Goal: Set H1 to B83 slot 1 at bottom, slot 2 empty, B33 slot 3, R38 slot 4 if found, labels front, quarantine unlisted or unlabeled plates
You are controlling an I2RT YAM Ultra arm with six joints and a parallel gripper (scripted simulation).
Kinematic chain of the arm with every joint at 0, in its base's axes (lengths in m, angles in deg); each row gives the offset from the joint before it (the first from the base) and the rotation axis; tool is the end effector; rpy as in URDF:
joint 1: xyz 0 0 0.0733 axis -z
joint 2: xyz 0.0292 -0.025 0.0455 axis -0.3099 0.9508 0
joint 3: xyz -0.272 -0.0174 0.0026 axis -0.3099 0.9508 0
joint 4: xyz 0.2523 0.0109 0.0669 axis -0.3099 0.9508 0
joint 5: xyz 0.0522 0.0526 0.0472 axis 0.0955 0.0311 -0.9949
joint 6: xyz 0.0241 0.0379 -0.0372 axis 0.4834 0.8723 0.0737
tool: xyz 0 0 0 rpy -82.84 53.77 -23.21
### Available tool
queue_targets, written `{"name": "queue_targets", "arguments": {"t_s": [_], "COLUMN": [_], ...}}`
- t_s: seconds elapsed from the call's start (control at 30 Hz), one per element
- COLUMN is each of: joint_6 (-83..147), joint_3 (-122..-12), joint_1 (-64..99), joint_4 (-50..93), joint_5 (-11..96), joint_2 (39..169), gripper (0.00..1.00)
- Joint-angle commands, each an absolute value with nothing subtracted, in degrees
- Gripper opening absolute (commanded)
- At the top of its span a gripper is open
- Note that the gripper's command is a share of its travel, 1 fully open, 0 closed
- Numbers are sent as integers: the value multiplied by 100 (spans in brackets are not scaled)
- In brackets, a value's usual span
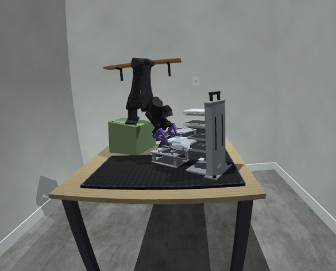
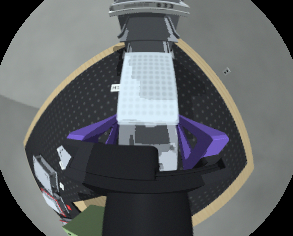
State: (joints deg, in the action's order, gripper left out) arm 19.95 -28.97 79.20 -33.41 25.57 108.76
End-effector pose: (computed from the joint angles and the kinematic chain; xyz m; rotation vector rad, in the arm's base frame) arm 0.1566 -0.2563 0.0684 0.7937 2.1211 -0.3452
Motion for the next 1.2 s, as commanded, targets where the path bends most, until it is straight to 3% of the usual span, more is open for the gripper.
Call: {"name": "queue_targets", "arguments": {"t_s": [0.0, 1.17], "joint_6": [2047, 2062], "joint_3": [-3137, -3268], "joint_1": [7848, 7830], "joint_4": [-3278, -3239], "joint_5": [2590, 2625], "joint_2": [10900, 10970], "gripper": [86, 86]}}
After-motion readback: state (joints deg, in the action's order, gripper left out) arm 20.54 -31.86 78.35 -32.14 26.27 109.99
